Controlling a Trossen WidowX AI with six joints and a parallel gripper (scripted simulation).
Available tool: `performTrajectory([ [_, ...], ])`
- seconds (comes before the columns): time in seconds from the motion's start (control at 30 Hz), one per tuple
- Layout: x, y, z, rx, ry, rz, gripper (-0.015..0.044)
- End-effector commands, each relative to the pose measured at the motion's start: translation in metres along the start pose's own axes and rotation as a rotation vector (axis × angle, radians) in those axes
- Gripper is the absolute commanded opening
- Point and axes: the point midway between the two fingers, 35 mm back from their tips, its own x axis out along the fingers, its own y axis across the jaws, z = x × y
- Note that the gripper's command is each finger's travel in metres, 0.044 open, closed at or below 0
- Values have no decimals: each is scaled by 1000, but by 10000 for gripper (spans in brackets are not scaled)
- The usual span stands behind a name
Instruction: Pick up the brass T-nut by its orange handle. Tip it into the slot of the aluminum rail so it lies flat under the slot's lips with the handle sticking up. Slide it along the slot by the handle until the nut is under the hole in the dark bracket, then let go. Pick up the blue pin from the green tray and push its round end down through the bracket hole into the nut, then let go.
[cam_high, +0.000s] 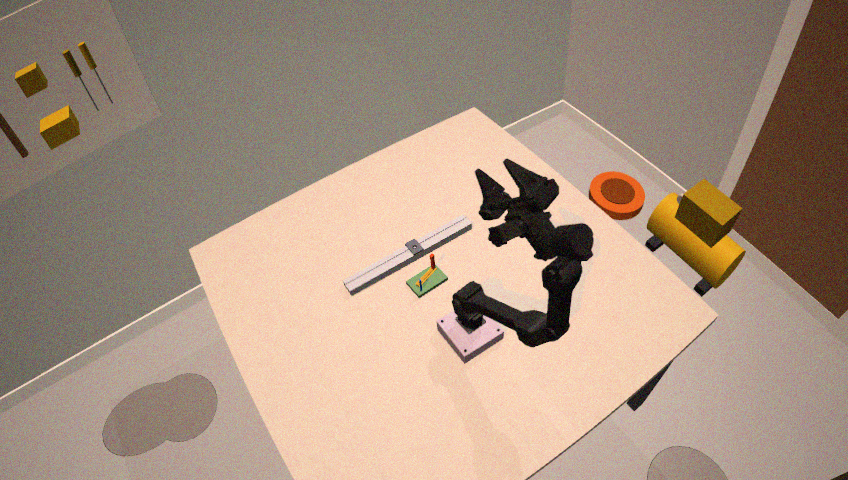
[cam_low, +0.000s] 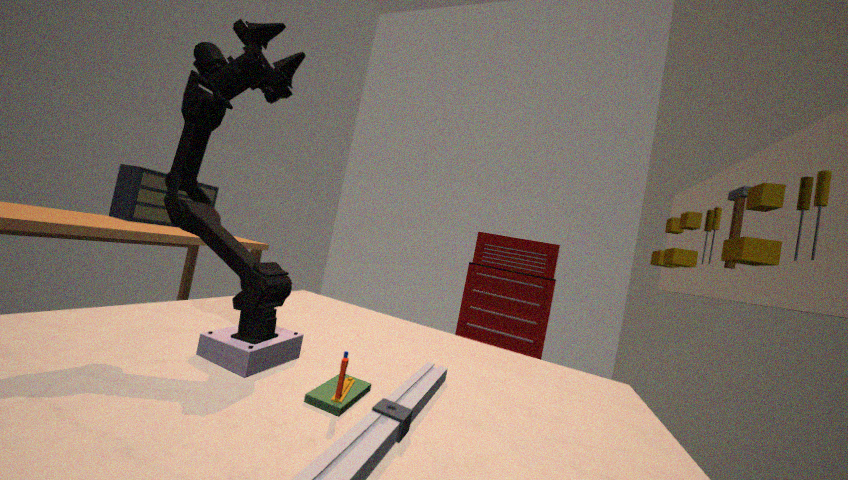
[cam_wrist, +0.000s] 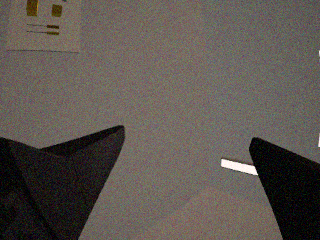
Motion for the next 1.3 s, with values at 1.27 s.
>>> performTrajectory([
  [1.27,-121,573,-76,367,-205,2309,440],
])
